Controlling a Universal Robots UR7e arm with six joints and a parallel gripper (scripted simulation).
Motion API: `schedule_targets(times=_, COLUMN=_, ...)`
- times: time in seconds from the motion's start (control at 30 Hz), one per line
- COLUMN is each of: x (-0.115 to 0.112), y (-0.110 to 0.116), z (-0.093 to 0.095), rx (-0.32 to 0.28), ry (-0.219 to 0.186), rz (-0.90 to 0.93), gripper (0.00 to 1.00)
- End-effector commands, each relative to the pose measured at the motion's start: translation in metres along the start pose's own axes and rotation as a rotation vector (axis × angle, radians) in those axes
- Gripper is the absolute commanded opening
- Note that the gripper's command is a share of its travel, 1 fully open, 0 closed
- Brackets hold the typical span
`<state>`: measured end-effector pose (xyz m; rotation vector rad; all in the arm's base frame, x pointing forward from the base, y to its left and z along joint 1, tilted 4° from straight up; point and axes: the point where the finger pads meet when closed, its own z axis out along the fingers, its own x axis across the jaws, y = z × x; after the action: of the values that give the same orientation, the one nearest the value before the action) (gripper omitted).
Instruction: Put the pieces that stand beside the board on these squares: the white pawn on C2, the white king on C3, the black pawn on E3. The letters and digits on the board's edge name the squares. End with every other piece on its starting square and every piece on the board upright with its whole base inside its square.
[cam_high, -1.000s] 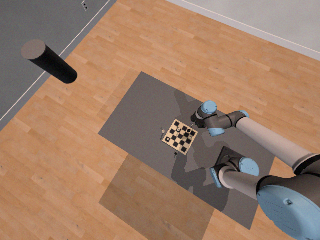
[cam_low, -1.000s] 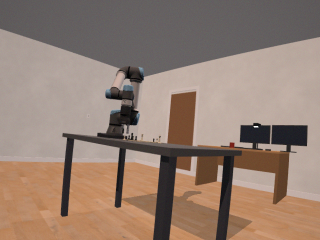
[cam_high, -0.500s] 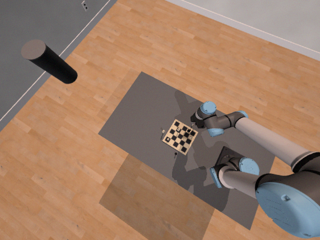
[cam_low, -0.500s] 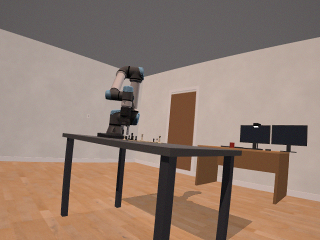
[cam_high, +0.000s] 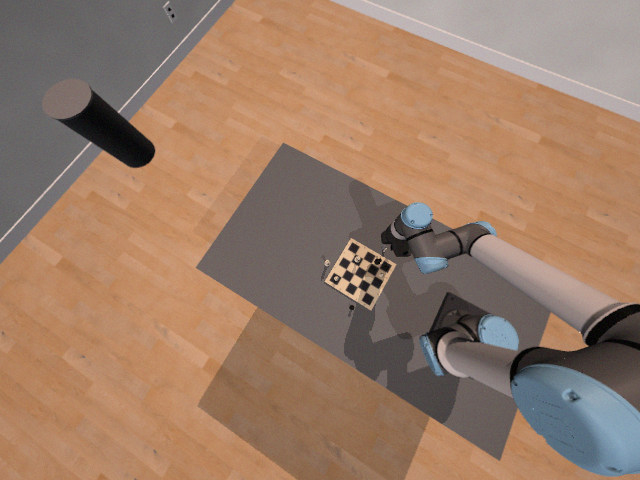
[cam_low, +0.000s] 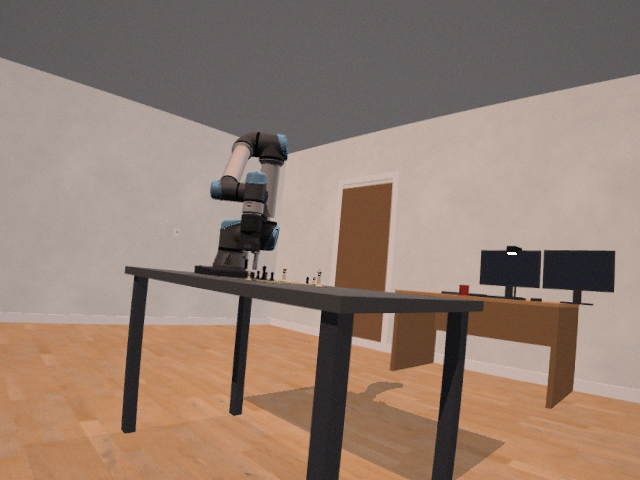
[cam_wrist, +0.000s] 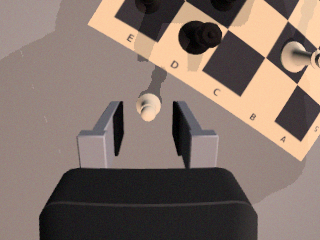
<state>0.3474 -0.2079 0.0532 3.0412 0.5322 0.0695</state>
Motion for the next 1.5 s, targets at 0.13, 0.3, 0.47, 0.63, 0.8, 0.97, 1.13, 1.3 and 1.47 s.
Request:
schedule_targets(times=0.13, x=0.0, y=0.0, z=0.0, rx=-0.001, ry=0.001, rz=0.0, gripper=0.68)
schedule_targets(times=0.3, x=0.0, y=0.0, z=0.0, rx=-0.001, ry=0.001, rz=0.0, gripper=0.68)
schedule_targets(times=0.47, x=0.0, y=0.0, z=0.0, rx=-0.001, ry=0.001, rz=0.0, gripper=0.68)
schedule_targets(times=0.63, x=0.0, y=0.0, z=0.0, rx=-0.001, ry=0.001, rz=0.0, gripper=0.68)
schedule_targets(times=0.8, x=0.0, y=0.0, z=0.001, rx=-0.001, ry=0.001, rz=0.0, gripper=0.68)
schedule_targets(times=0.97, x=0.0, y=0.0, z=0.004, rx=-0.001, ry=0.001, rz=0.0, gripper=0.68)
schedule_targets(times=1.13, x=0.0, y=0.0, z=0.013, rx=-0.001, ry=0.001, rz=0.0, gripper=0.68)
schedule_targets(times=1.3, x=0.0, y=0.0, z=0.023, rx=-0.001, ry=0.001, rz=0.0, gripper=0.68)
schedule_targets(times=1.47, x=0.0, y=0.0, z=0.03, rx=-0.001, ry=0.001, rz=0.0, gripper=0.68)
